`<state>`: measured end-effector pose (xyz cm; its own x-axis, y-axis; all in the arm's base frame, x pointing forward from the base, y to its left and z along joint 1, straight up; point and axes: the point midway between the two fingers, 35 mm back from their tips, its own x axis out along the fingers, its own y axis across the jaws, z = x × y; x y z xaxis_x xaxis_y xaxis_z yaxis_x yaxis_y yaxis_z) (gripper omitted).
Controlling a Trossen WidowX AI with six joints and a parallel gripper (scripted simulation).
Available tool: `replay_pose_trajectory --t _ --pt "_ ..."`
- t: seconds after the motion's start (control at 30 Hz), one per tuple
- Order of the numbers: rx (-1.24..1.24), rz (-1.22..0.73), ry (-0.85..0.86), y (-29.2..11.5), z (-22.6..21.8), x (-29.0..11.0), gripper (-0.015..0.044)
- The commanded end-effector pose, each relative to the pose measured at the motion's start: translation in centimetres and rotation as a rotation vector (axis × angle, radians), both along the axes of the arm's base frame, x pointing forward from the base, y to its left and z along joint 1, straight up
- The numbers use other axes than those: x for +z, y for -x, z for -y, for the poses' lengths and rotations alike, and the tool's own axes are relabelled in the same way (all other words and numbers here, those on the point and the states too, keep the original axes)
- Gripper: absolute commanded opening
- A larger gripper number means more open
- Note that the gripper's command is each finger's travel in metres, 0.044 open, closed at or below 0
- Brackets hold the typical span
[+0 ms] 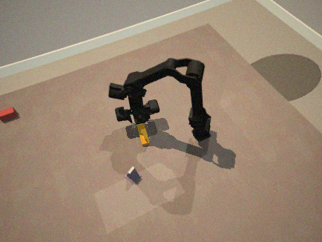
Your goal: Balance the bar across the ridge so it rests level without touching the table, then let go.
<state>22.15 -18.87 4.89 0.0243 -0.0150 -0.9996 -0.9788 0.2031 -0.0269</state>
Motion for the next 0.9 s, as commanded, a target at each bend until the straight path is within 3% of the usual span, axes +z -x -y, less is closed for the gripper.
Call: replay_pose_trajectory --t 0.0,0.3,0.5,0.77,0.87 --pt "0.004 -0.005 0.001 0.14 -0.02 -0.21 0.0315" --pt "0.004 -0.005 0.001 0.14 -0.02 -0.21 0.0315" --pt "0.0 -0.003 -0.002 0.08 -0.07 -0.14 0.0157" --pt "0.0 -0.003 -0.002 0.08 -0.07 -0.14 0.0104" --pt "0.0 -0.003 -0.002 0.03 -0.02 0.23 0.0025"
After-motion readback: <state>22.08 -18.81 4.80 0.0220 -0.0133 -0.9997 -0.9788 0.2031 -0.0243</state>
